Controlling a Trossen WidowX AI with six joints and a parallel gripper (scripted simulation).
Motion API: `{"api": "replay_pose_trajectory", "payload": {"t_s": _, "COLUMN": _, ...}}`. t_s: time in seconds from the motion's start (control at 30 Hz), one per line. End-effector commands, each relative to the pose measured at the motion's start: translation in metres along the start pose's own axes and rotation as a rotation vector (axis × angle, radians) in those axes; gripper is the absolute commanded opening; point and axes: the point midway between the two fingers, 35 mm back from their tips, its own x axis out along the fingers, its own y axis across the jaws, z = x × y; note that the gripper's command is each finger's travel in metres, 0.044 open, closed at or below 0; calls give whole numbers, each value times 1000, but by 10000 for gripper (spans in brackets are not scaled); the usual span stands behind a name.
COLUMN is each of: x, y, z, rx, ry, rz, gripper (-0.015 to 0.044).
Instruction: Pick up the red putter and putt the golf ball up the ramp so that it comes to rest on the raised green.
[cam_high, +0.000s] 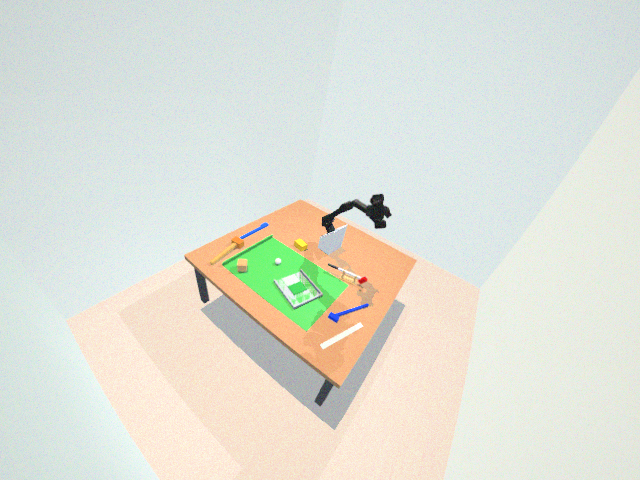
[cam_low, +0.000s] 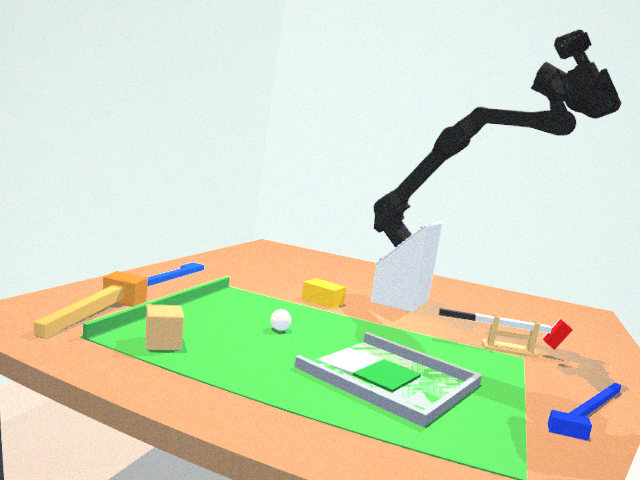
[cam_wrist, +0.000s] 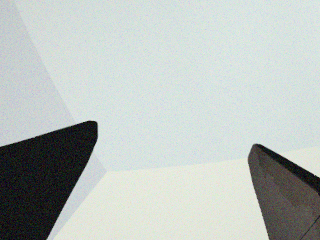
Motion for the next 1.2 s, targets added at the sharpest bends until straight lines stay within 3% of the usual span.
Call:
{"api": "replay_pose_trajectory", "payload": {"t_s": 0.0, "x": 1, "y": -1, "z": 0, "rx": -16, "ry": 2, "rz": -3, "gripper": 426}}
{"api": "replay_pose_trajectory", "payload": {"t_s": 0.3, "x": 44, "y": -81, "z": 27, "rx": -796, "ry": 171, "rz": -158, "gripper": 440}}
{"api": "replay_pose_trajectory", "payload": {"t_s": 0.6, "x": 52, "y": -182, "z": 91, "rx": -1536, "ry": 526, "rz": -351, "gripper": 440}}
{"api": "replay_pose_trajectory", "payload": {"t_s": 0.9, "x": 11, "y": -265, "z": 179, "rx": -2037, "ry": 1083, "rz": -476, "gripper": 440}}
{"api": "replay_pose_trajectory", "payload": {"t_s": 1.17, "x": -67, "y": -307, "z": 278, "rx": -2234, "ry": 1792, "rz": -491, "gripper": 440}}
